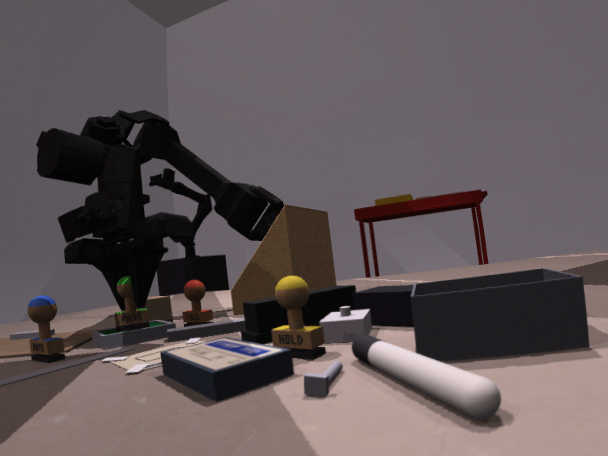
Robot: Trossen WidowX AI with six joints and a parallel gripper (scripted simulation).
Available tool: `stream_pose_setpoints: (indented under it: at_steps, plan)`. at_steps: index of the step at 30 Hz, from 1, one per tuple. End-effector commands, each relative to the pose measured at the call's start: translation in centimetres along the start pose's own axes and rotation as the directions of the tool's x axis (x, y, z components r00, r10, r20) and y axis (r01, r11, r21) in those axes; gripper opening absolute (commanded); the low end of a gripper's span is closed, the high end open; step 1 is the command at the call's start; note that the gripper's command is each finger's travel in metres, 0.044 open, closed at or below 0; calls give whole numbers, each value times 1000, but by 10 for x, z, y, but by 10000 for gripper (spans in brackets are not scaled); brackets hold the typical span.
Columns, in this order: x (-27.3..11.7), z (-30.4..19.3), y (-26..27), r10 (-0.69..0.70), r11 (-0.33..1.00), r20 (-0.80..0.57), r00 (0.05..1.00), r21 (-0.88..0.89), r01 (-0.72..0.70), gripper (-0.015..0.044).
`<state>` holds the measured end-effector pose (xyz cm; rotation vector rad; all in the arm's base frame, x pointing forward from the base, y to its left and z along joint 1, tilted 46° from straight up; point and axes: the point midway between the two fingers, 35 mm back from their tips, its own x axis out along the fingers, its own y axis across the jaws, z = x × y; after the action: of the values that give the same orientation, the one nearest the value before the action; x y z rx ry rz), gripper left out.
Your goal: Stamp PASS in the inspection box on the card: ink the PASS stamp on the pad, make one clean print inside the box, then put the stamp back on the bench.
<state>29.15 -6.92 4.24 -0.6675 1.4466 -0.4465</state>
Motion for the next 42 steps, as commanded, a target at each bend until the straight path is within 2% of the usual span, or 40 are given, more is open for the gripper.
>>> stream_pose_setpoints:
  at_steps: [1, 22, 42]
  plan:
    - [0, 0, -1, -4, 1000, -1, 1000, 0, 4, 0]
    - [-9, 1, 0, -4, 1000, -1, 1000, 0, 4, 0]
    - [-41, 3, 3, -1, 1000, -1, 1000, 0, 1, 0]
